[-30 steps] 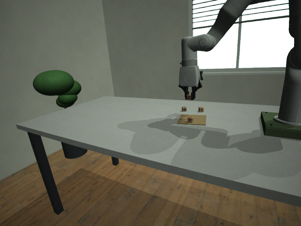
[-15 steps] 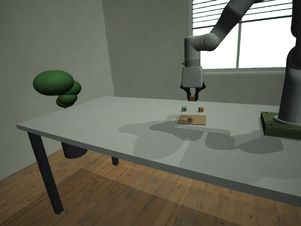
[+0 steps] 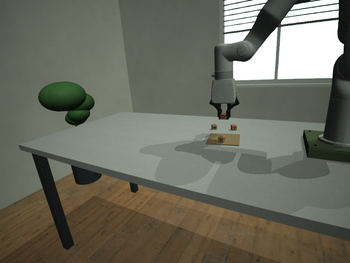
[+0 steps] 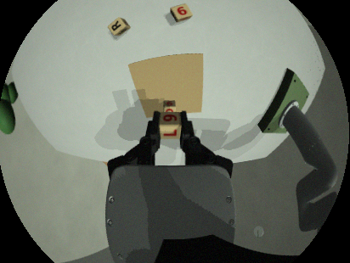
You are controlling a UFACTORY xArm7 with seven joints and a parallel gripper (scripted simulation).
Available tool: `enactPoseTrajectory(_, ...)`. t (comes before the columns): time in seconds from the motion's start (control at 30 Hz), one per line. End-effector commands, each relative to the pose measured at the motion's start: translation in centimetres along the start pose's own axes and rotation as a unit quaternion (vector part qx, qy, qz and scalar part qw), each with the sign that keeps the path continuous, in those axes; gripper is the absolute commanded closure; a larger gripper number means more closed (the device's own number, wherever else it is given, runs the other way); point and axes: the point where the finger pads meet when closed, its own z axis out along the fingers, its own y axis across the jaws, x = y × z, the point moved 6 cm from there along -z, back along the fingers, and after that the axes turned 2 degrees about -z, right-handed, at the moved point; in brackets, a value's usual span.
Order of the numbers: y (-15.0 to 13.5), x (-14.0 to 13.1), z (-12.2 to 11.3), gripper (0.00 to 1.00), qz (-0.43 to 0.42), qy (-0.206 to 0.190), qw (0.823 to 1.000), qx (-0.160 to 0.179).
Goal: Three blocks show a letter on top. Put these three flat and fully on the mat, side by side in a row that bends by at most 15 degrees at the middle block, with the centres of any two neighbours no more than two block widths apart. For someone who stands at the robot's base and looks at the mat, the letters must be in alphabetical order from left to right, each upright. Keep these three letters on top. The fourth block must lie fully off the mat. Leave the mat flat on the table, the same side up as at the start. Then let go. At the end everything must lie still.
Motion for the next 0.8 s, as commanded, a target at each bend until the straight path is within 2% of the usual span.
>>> enactPoseTrajectory(0.0, -0.1, 0.0, 1.1, 0.79, 0.000, 0.000, 1.000, 0.002)
enactPoseTrajectory(0.23, -0.2, 0.0, 4.4, 0.79, 0.000, 0.000, 1.000, 0.002)
enactPoseTrajectory(0.3, -0.2, 0.0, 4.4, 0.79, 0.000, 0.000, 1.000, 0.002)
enactPoseTrajectory(0.53, -0.2, -0.1, 7.4, 0.79, 0.000, 0.000, 1.000, 0.002)
enactPoseTrajectory(0.77, -0.2, -0.1, 8.6, 0.79, 0.000, 0.000, 1.000, 0.002)
